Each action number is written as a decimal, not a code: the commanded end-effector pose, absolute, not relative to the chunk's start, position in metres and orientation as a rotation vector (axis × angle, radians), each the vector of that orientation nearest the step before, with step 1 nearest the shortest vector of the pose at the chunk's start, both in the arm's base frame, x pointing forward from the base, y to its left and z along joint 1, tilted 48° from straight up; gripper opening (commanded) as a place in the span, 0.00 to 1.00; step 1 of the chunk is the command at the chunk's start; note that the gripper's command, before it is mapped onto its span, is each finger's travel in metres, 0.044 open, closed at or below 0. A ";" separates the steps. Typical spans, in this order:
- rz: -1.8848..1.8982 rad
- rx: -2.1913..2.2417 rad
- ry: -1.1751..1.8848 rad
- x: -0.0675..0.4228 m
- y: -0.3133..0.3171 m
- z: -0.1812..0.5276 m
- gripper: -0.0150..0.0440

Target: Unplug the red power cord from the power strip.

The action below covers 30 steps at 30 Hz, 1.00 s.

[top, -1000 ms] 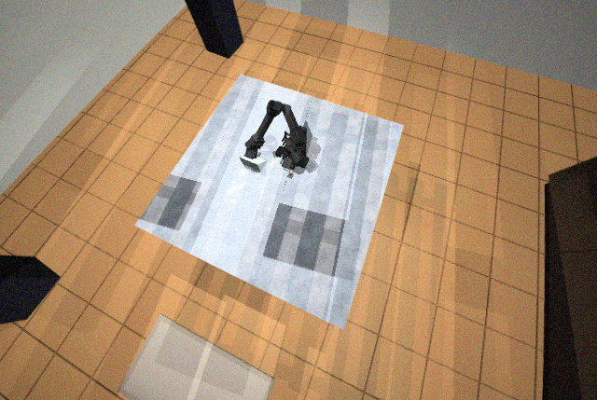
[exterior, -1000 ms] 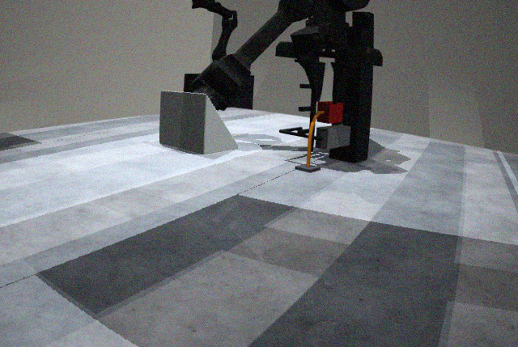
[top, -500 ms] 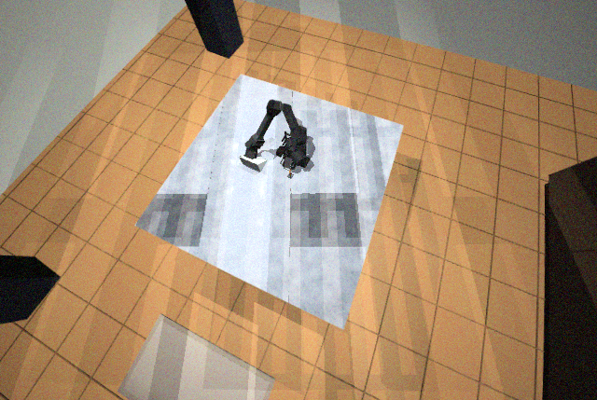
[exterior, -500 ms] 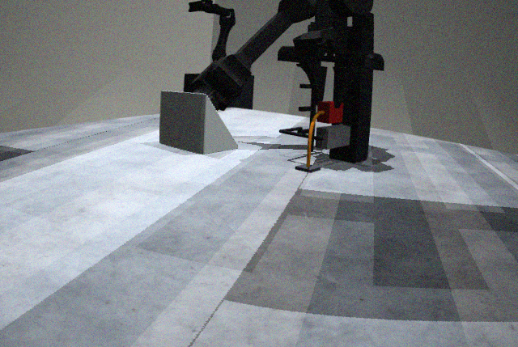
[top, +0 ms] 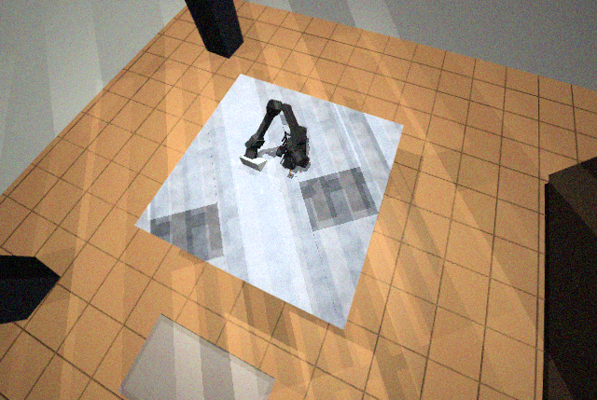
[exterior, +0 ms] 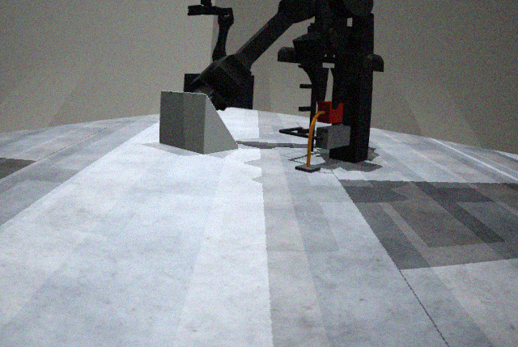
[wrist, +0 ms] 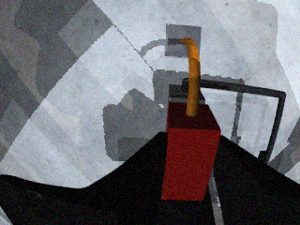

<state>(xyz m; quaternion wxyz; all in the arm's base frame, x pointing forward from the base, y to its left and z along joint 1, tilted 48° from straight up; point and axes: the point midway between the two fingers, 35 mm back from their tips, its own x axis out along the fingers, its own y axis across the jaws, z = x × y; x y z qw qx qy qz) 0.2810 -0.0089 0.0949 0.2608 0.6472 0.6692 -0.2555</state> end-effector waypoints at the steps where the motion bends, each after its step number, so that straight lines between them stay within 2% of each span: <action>1: -0.689 1.752 1.811 0.281 -0.010 0.095 0.25; 30: -0.696 1.756 1.807 0.283 -0.044 0.064 0.25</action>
